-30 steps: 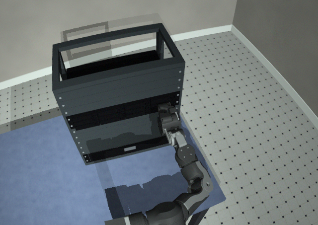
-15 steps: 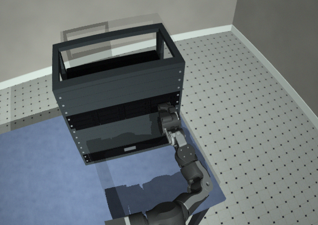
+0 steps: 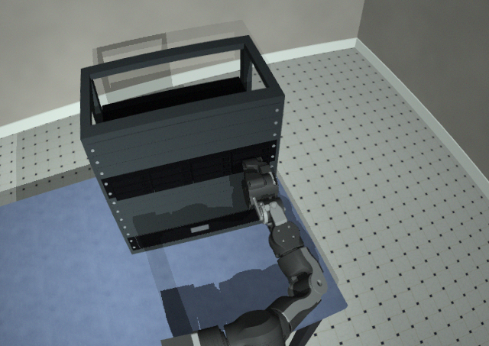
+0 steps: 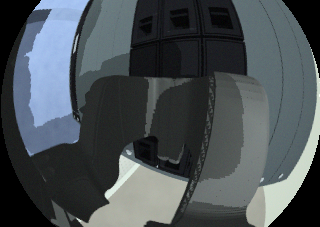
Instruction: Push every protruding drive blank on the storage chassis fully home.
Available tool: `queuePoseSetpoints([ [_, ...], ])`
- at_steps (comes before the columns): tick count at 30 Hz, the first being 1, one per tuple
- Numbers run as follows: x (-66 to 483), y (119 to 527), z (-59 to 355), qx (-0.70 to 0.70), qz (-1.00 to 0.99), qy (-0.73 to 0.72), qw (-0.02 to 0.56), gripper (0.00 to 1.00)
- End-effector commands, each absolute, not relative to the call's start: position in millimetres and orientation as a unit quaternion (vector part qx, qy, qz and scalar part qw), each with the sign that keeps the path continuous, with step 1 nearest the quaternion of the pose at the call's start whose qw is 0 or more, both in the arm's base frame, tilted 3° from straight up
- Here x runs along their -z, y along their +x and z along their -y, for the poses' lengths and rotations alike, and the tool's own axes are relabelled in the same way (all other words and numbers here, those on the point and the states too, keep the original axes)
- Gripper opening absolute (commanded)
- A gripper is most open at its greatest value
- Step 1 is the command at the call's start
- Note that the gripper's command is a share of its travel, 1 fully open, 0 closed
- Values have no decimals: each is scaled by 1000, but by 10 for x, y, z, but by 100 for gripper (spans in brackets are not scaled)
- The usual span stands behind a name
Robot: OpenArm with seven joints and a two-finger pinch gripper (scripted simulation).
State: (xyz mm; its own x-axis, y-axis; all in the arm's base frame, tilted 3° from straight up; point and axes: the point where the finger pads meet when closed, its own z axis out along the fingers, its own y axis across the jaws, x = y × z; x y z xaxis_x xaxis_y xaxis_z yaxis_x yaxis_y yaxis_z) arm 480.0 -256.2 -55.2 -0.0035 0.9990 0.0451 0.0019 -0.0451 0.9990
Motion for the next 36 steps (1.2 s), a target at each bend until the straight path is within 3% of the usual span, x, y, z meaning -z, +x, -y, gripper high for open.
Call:
queuePoseSetpoints([
  [1,515,4793,2516,-517,-491,505,487,0],
  [36,516,3777,2527,-517,-490,505,488,0],
])
